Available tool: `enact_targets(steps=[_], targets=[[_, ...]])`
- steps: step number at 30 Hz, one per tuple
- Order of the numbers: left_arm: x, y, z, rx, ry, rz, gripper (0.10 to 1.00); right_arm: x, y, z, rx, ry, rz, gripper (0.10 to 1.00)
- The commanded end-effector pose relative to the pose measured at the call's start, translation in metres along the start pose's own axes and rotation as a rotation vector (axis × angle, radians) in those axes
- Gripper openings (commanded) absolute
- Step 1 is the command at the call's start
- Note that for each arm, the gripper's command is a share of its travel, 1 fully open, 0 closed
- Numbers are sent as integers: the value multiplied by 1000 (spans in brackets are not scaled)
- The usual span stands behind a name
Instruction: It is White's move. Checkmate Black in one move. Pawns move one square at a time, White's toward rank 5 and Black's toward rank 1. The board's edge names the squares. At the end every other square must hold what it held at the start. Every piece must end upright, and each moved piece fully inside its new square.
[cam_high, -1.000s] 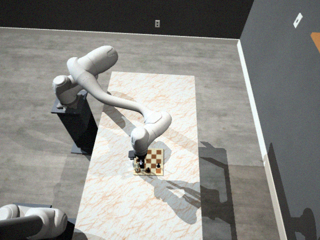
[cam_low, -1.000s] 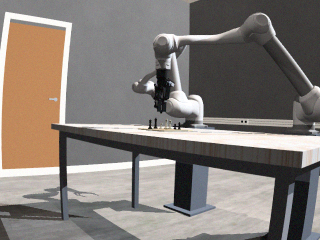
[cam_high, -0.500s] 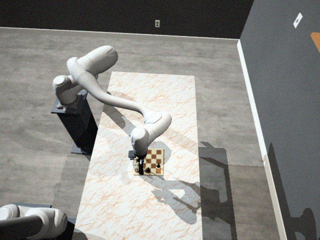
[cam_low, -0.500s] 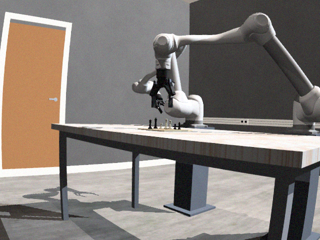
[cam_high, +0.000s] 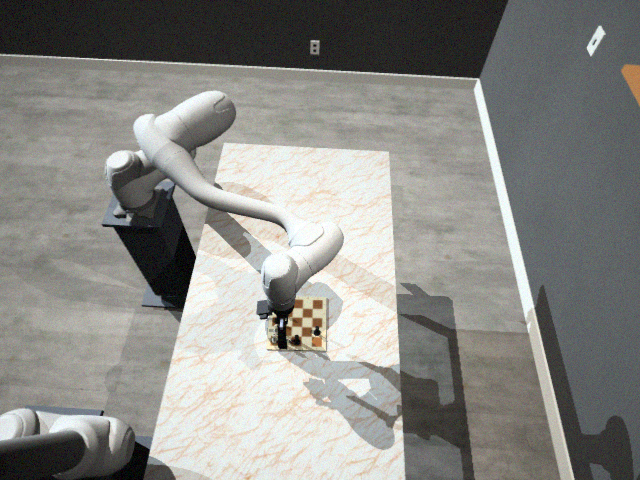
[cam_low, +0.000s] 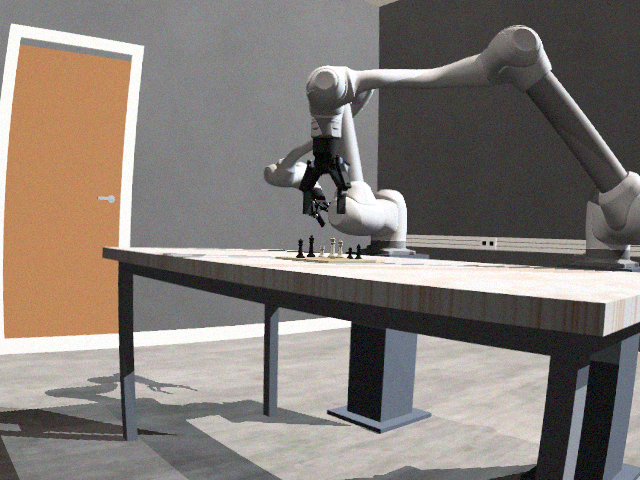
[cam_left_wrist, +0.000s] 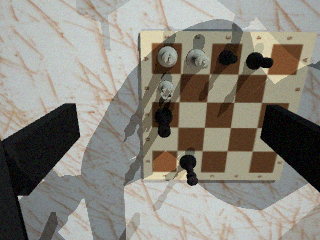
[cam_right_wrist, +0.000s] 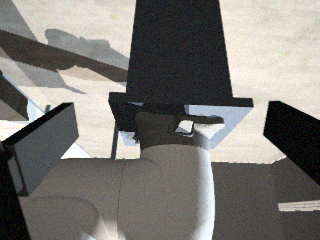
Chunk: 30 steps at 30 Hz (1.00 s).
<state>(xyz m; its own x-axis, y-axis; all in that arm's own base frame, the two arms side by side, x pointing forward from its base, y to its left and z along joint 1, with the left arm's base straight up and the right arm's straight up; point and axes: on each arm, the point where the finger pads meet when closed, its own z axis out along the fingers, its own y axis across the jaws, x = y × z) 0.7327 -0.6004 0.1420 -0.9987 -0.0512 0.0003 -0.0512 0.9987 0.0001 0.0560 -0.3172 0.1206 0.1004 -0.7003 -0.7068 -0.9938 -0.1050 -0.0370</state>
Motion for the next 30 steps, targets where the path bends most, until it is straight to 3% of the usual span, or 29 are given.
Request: enact_targets(steps=[1,17,30], targets=[[0,0,-9,1,-2,0,1000,0,0,0,0,1,0,1000],[0,0,-54,1,-2,0,1000,0,0,0,0,1,0,1000],[0,0,-59,1,-2,0,1000,0,0,0,0,1,0,1000]])
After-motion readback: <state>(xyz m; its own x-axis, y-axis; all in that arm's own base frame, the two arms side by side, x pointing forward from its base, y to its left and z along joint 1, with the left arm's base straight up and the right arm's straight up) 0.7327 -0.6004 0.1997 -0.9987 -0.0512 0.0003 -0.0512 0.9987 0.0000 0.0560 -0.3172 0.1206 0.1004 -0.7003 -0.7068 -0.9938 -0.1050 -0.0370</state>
